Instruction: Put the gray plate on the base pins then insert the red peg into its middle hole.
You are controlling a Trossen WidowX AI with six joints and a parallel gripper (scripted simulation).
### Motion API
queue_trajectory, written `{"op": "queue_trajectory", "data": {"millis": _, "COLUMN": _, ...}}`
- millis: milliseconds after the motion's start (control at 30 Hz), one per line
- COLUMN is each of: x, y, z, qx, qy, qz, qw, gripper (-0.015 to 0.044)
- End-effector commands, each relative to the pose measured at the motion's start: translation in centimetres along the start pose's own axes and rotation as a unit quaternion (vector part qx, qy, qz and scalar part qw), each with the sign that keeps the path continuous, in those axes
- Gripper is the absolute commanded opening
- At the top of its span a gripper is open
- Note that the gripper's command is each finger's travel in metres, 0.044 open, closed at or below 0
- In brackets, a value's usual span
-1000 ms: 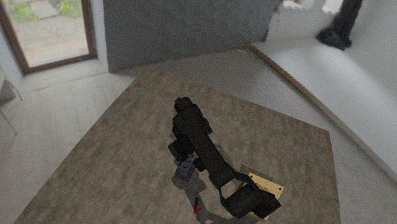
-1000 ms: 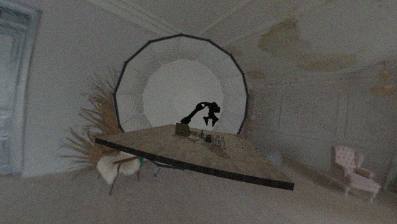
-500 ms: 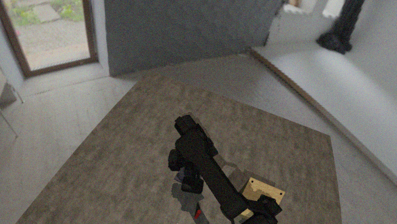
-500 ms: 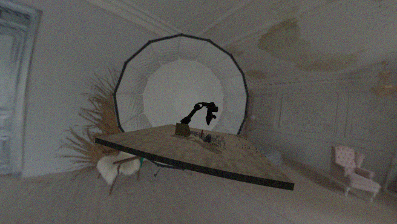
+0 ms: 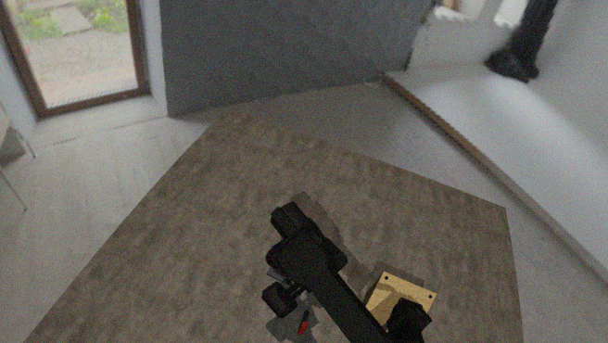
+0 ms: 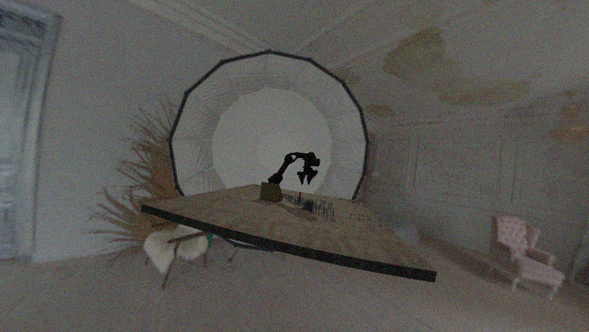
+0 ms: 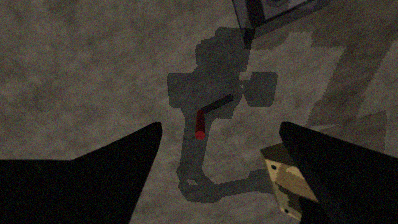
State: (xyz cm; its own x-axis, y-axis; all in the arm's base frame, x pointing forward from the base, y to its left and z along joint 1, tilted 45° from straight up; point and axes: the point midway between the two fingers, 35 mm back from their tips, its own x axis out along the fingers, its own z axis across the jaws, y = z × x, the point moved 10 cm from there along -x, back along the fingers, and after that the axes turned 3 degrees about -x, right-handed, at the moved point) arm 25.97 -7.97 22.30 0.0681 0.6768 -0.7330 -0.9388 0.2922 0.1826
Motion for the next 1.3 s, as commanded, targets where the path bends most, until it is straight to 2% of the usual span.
{"op": "queue_trajectory", "data": {"millis": 0, "x": 1.1, "y": 4.9, "z": 1.8, "qx": 0.313, "qy": -0.004, "qz": 0.021, "qw": 0.95, "gripper": 0.044}}
{"op": "queue_trajectory", "data": {"millis": 600, "x": 1.1, "y": 4.8, "z": 1.7, "qx": 0.313, "qy": -0.004, "qz": 0.021, "qw": 0.95, "gripper": 0.044}}
{"op": "queue_trajectory", "data": {"millis": 767, "x": 3.9, "y": 4.9, "z": 1.8, "qx": 0.312, "qy": -0.004, "qz": 0.021, "qw": 0.95, "gripper": 0.044}}
{"op": "queue_trajectory", "data": {"millis": 1267, "x": 6.1, "y": 4.9, "z": 1.8, "qx": 0.312, "qy": -0.004, "qz": 0.02, "qw": 0.95, "gripper": 0.044}}
